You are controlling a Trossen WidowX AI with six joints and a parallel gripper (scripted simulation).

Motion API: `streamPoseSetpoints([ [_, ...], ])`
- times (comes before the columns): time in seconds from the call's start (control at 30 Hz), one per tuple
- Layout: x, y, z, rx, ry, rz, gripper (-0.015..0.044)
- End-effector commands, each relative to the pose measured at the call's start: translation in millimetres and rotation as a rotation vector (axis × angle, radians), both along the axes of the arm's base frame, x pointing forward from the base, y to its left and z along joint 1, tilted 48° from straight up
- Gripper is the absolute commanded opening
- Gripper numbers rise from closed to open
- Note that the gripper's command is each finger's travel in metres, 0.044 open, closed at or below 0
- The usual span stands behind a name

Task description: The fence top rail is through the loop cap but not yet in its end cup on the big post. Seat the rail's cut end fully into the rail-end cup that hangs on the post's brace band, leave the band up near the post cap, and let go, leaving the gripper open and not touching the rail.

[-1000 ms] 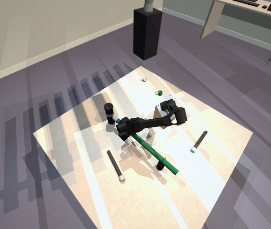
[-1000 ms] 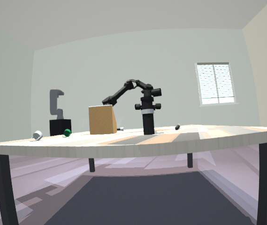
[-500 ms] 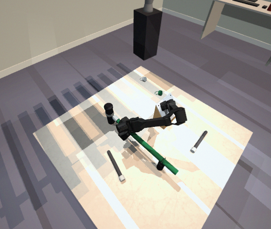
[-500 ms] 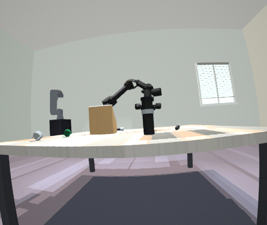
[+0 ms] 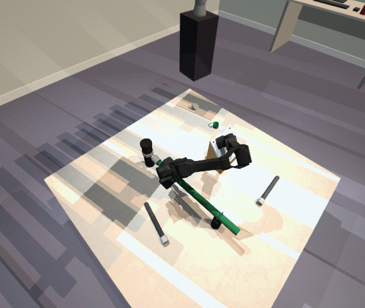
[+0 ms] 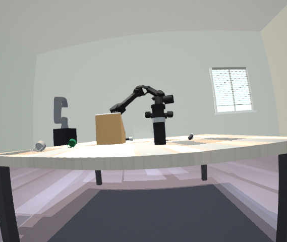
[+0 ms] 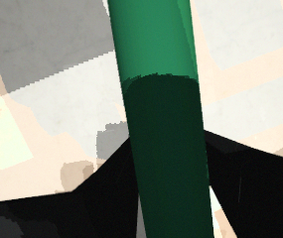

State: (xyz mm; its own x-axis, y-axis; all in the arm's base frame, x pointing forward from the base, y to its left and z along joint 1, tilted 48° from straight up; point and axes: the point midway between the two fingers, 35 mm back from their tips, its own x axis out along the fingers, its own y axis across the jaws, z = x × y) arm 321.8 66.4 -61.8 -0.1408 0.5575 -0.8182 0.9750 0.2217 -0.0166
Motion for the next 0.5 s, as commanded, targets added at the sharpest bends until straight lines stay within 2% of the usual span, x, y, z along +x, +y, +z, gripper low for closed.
streamPoseSetpoints([
  [0.0,1.6,-4.4,-0.8,-0.001,-0.004,-0.003,0.0],
  [0.47,3.8,-12.6,-2.5,-0.002,-0.004,-0.003,0.0],
])
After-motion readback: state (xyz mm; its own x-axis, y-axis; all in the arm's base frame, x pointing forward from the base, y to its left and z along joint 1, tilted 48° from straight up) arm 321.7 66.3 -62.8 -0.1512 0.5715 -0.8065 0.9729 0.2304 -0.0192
